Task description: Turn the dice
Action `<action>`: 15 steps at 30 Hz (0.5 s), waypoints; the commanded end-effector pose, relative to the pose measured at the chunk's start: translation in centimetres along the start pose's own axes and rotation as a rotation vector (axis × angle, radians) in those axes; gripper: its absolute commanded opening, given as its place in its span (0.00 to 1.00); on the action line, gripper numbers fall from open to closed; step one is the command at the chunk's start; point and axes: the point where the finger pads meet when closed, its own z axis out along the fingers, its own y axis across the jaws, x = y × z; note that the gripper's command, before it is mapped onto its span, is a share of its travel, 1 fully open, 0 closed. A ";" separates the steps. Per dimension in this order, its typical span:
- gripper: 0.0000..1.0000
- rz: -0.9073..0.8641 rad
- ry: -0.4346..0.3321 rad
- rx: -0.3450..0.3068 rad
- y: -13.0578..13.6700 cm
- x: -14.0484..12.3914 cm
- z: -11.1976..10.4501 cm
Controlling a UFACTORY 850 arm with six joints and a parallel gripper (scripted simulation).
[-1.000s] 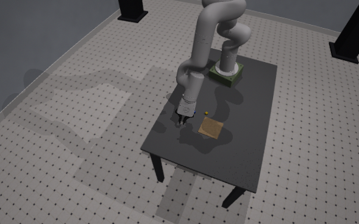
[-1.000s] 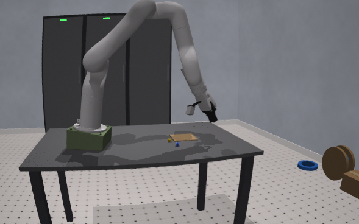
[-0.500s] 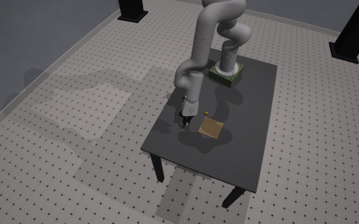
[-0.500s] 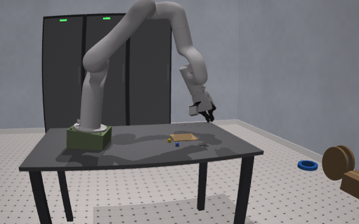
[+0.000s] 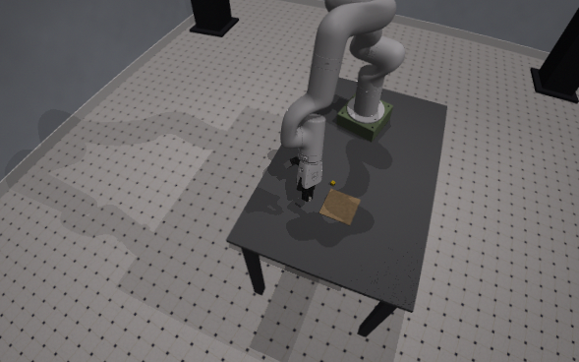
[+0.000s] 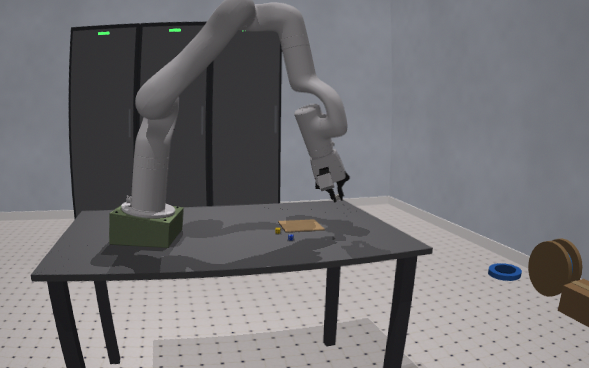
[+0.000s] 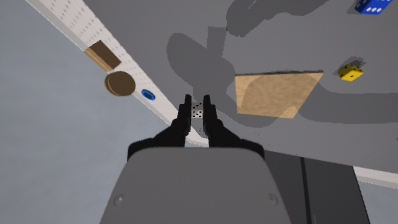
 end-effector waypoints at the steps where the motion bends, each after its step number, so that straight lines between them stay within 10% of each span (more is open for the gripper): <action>1: 0.11 -0.075 -0.030 -0.065 0.4 -0.2 -0.1; 15: 0.11 -0.517 -0.058 -0.179 3.2 0.3 -0.4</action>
